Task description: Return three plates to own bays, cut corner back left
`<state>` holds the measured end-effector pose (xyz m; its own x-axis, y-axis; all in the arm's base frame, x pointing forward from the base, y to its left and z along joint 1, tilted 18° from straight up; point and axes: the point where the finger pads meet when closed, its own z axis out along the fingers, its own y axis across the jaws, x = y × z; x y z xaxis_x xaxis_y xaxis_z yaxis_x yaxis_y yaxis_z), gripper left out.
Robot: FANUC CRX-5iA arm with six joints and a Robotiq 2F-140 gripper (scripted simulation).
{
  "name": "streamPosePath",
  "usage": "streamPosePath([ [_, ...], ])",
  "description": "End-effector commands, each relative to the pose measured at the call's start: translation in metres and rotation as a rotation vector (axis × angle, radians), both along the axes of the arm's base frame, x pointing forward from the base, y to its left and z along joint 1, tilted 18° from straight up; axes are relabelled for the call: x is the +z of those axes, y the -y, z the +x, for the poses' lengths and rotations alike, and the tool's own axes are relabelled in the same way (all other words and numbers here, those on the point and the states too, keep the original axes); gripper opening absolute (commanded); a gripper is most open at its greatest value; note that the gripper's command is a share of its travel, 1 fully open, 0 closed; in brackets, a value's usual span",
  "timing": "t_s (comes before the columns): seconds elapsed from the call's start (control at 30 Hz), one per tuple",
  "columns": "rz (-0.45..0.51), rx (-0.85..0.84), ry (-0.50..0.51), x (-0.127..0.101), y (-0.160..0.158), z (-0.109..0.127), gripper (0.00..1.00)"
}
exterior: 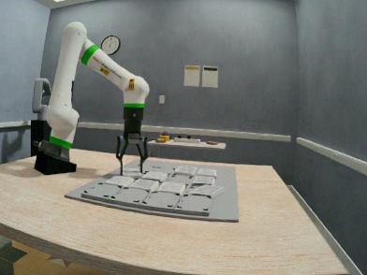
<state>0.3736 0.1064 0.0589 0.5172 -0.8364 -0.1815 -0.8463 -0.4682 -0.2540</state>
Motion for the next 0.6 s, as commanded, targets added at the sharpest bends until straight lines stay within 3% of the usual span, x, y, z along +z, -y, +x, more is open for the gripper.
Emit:
streamPosePath([
  [0.0, 0.0, 0.0, 0.002, 0.0006, 0.0001, 0.0006, 0.61],
  [0.57, 0.0, 0.0, 0.002, 0.0006, 0.0001, 0.0006, 0.6],
])
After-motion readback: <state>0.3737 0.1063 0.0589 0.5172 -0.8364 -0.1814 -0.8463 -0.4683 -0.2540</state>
